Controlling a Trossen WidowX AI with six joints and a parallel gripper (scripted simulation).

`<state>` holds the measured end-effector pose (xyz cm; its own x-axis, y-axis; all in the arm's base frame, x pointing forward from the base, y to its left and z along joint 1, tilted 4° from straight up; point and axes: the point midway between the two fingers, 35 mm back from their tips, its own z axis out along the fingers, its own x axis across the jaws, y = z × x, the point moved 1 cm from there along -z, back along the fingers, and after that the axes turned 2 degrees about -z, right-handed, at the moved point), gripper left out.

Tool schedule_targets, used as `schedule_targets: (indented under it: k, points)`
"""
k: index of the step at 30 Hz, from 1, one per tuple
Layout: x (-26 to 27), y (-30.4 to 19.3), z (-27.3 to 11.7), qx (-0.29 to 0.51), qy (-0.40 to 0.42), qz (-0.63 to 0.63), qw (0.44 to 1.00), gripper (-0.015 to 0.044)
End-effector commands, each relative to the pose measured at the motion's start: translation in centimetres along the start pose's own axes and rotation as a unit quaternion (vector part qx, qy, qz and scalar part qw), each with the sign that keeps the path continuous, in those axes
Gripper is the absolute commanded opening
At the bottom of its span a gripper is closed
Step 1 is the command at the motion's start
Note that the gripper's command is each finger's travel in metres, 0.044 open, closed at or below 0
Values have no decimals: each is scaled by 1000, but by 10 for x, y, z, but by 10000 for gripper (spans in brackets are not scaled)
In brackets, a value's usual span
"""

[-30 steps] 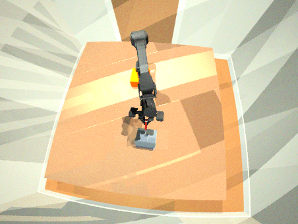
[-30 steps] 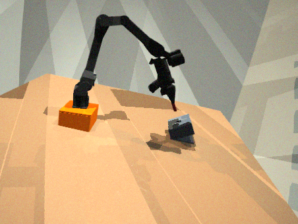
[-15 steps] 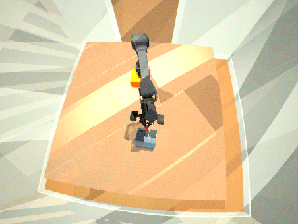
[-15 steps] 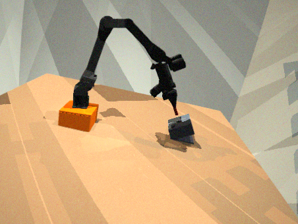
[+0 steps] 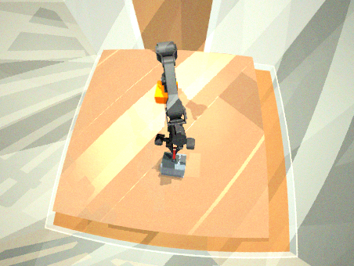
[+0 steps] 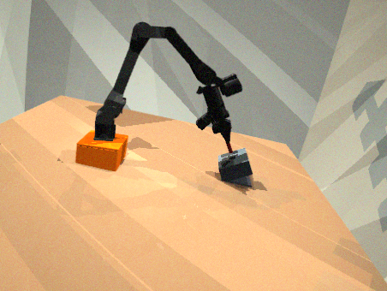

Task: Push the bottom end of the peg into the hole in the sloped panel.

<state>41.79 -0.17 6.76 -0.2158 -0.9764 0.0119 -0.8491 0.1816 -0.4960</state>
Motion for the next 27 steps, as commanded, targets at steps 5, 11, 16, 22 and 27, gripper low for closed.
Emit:
schedule_targets:
  k: [5,11,16,22,27]
  points:
    - [0,1,12,-1,-1,-2,1000,0]
    - [0,1,11,0,1,0,1000,0]
    - [0,1,11,0,1,0,1000,0]
    - [0,1,11,0,1,0,1000,0]
    - [0,1,12,0,1,0,1000,0]
